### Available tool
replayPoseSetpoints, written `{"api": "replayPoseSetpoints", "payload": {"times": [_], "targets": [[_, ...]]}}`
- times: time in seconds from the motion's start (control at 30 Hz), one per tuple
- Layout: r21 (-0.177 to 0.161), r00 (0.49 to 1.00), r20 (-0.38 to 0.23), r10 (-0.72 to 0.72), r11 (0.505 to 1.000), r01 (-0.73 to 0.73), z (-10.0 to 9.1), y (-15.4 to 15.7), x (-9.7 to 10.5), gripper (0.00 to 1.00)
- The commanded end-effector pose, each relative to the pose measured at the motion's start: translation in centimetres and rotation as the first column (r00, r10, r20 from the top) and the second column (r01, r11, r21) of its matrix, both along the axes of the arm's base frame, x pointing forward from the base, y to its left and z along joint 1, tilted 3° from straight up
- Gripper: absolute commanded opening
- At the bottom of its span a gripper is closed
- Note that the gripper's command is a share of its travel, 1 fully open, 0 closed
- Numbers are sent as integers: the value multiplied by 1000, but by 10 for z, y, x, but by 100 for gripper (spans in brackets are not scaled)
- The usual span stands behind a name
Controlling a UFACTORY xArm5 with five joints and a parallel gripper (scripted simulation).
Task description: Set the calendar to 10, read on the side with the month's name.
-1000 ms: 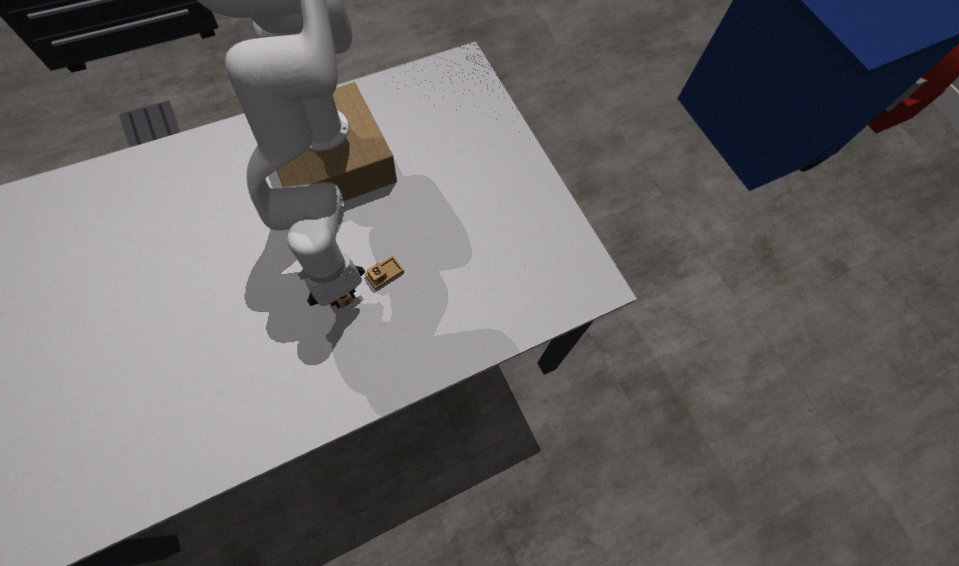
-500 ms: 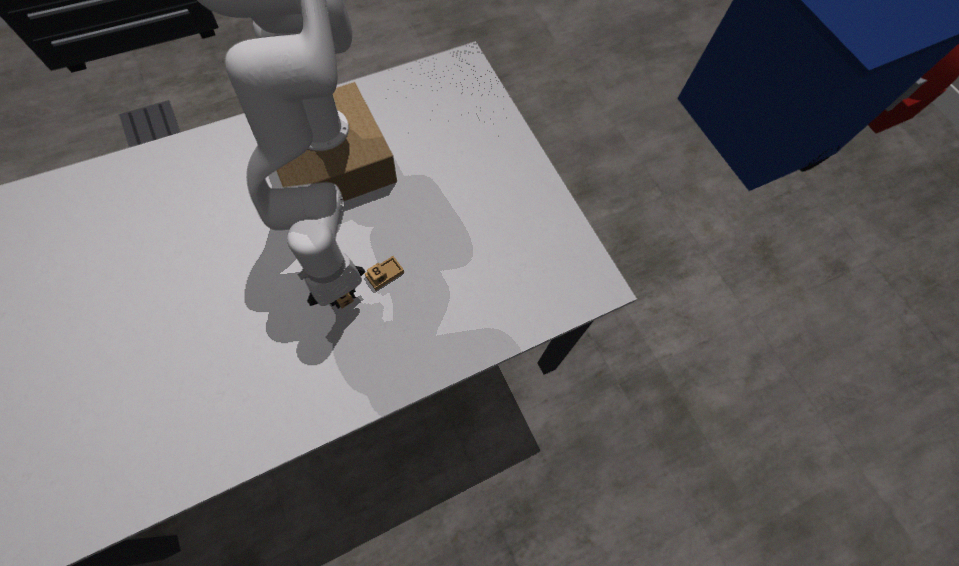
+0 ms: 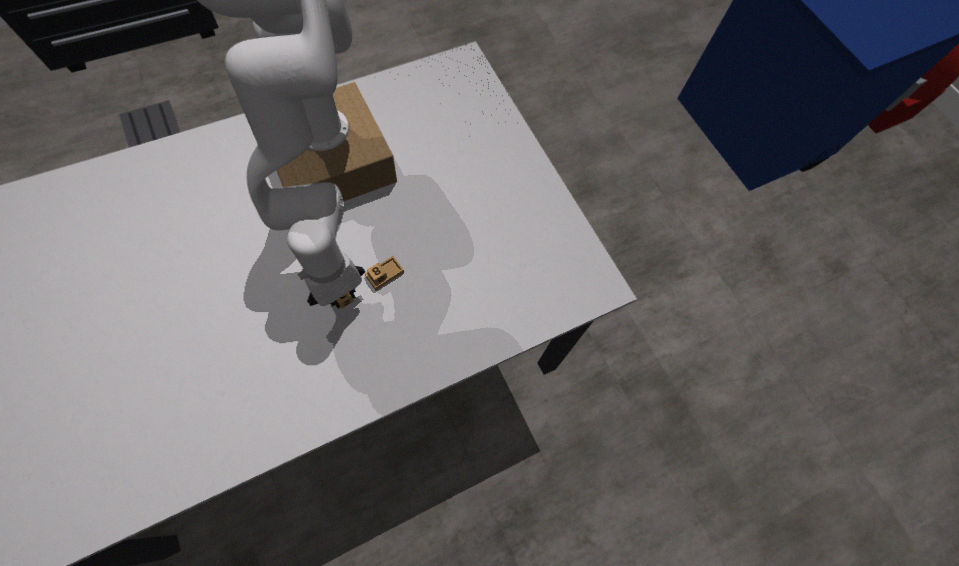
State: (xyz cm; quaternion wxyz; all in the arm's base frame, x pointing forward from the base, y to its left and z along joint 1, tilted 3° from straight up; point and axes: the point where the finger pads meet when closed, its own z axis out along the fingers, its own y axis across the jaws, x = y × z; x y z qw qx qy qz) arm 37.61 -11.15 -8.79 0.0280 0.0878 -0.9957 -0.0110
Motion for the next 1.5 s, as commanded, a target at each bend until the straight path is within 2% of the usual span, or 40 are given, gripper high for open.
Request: {"api": "replayPoseSetpoints", "payload": {"times": [0.0, 1.47], "targets": [[-1, 1000, 3, 0, 1000, 0, 1, 0, 1, 29], [-1, 1000, 3, 0, 1000, 0, -3, 2, 2, 29]]}}
